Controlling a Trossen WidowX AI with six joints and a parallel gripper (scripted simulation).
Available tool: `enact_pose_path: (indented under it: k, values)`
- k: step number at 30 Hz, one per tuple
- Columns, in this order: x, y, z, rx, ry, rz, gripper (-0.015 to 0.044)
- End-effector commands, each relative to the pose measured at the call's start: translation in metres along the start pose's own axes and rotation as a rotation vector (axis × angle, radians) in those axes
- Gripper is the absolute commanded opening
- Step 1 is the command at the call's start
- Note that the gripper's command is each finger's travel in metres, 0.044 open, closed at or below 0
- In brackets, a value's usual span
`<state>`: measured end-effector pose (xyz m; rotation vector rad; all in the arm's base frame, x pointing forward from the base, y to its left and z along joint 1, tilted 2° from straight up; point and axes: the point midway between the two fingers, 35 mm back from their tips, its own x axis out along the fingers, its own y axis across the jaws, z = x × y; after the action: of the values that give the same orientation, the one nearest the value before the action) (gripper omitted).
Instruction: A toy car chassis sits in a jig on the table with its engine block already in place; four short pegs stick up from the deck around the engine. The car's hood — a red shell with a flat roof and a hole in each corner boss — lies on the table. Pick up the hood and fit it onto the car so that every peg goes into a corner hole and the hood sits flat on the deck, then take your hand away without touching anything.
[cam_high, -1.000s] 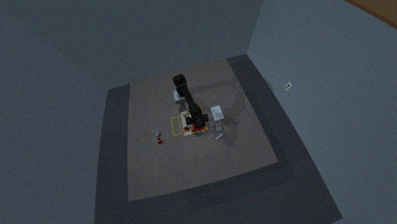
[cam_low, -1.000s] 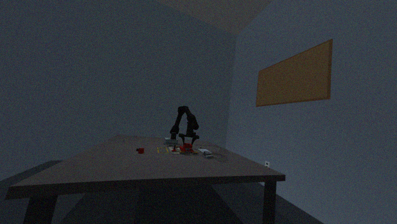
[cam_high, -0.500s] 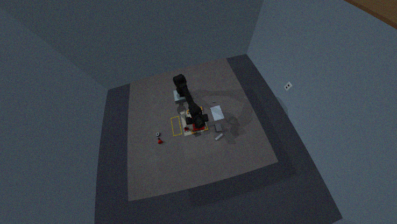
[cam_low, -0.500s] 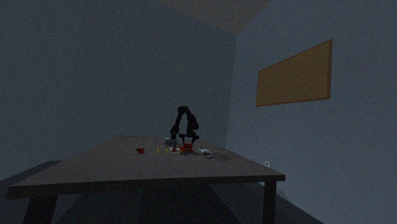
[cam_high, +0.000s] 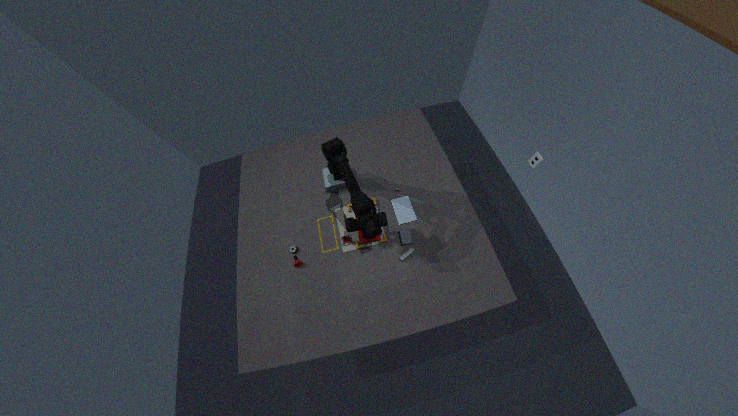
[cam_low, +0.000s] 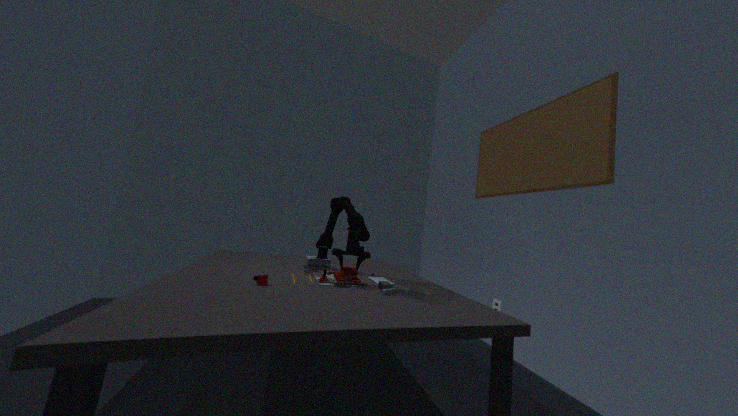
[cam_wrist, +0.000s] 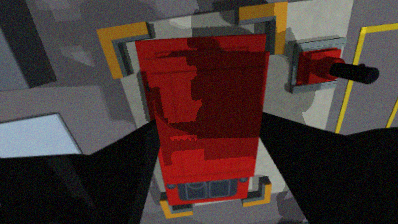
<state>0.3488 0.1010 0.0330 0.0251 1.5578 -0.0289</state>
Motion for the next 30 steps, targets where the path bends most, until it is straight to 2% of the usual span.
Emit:
enact_pose_path:
  k: [1,30]
  values:
    - [0.0027,0.0001,-0.0007,0.004,0.003,0.002,0.0]
    - [0.0088,-0.0003,-0.0007,0.003,0.003,0.002,0.0]
